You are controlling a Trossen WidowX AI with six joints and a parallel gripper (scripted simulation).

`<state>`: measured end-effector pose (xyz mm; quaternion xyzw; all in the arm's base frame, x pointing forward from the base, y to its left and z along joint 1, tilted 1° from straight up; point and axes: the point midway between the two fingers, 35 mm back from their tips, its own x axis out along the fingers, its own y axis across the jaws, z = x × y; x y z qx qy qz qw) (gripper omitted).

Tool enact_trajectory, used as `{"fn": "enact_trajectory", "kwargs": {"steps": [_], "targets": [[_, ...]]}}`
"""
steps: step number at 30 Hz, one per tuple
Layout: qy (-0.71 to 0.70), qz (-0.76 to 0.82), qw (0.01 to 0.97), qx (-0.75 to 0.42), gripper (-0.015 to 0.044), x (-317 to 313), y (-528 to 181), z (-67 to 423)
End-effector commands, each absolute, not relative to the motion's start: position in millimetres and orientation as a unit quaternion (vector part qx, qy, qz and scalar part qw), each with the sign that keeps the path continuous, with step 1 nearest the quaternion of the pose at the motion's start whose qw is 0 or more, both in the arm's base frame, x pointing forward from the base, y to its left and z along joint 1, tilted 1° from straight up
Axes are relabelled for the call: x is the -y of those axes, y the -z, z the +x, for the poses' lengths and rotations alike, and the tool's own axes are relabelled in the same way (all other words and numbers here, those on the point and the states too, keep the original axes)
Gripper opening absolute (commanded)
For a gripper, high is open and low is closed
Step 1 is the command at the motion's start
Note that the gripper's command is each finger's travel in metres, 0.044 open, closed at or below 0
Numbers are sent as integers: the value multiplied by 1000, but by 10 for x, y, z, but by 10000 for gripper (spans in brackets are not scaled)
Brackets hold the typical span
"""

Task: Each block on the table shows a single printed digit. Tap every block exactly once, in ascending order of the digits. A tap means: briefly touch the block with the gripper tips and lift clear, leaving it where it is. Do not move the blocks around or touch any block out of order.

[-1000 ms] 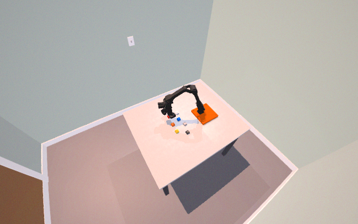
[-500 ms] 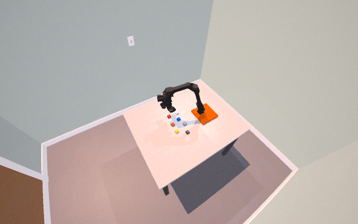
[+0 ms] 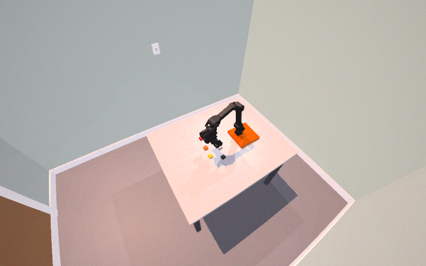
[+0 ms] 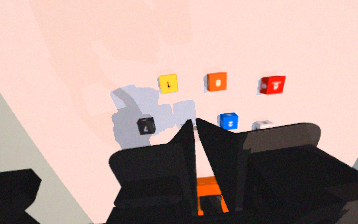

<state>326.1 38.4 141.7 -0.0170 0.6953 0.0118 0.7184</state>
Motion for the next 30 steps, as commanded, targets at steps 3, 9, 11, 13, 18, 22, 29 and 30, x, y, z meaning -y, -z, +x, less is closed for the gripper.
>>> {"fn": "enact_trajectory", "kwargs": {"steps": [3,9,11,13,18,22,29,30], "targets": [[-3,0,718,-697,20,-1077,-1419,2914],[2,9,714,-700,20,-1408,-1401,2665],[2,9,714,-700,20,-1408,-1401,2665],[2,9,714,-700,20,-1410,-1380,2668],[2,9,714,-700,20,-1424,-780,2697],[2,9,714,-700,20,-1414,-591,2680],[2,9,714,-700,20,-1416,-536,2683],[2,9,714,-700,20,-1416,-519,2684]]}}
